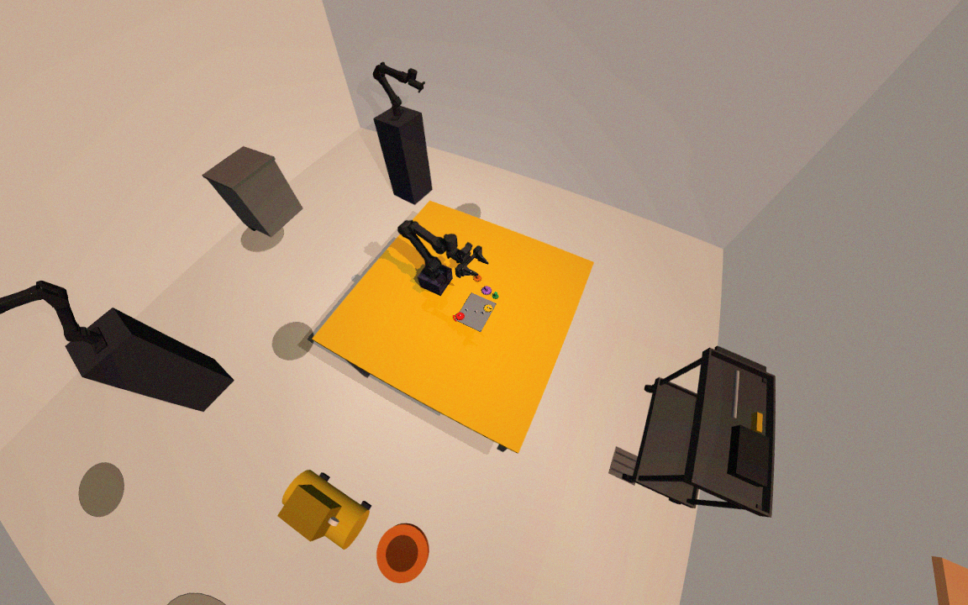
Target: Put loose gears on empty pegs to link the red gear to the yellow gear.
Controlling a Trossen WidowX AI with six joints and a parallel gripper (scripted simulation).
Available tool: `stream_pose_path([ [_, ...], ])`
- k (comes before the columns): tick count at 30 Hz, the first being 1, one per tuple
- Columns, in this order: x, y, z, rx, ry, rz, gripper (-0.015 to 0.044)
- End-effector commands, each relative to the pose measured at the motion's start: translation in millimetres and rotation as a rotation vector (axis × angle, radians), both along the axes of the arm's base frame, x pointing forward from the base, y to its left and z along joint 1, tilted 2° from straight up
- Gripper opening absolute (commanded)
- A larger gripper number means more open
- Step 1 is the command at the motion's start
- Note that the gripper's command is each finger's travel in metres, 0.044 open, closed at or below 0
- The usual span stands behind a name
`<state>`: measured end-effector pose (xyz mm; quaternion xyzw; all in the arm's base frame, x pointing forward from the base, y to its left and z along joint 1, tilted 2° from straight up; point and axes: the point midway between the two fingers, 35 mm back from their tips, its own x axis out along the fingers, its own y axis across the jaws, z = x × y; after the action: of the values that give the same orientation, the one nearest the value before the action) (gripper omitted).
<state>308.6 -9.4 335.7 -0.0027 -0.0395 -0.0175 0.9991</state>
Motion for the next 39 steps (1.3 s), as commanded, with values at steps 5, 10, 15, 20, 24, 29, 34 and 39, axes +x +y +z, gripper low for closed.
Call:
stream_pose_path([
  [5,30,23,-46,-0.011,0.23,0.073,0.044],
  [10,54,64,-117,-0.058,0.554,0.185,0.044],
  [15,52,106,-189,-0.141,0.866,0.305,0.044],
  [20,31,137,-257,-0.241,1.199,0.385,0.044],
  [24,2,154,-305,-0.343,1.469,0.429,0.044],
  [29,-12,155,-319,-0.384,1.562,0.44,0.044],
  [34,-13,153,-327,-0.384,1.563,0.439,0.044],
  [39,-13,153,-335,-0.384,1.563,0.439,0.044],
])
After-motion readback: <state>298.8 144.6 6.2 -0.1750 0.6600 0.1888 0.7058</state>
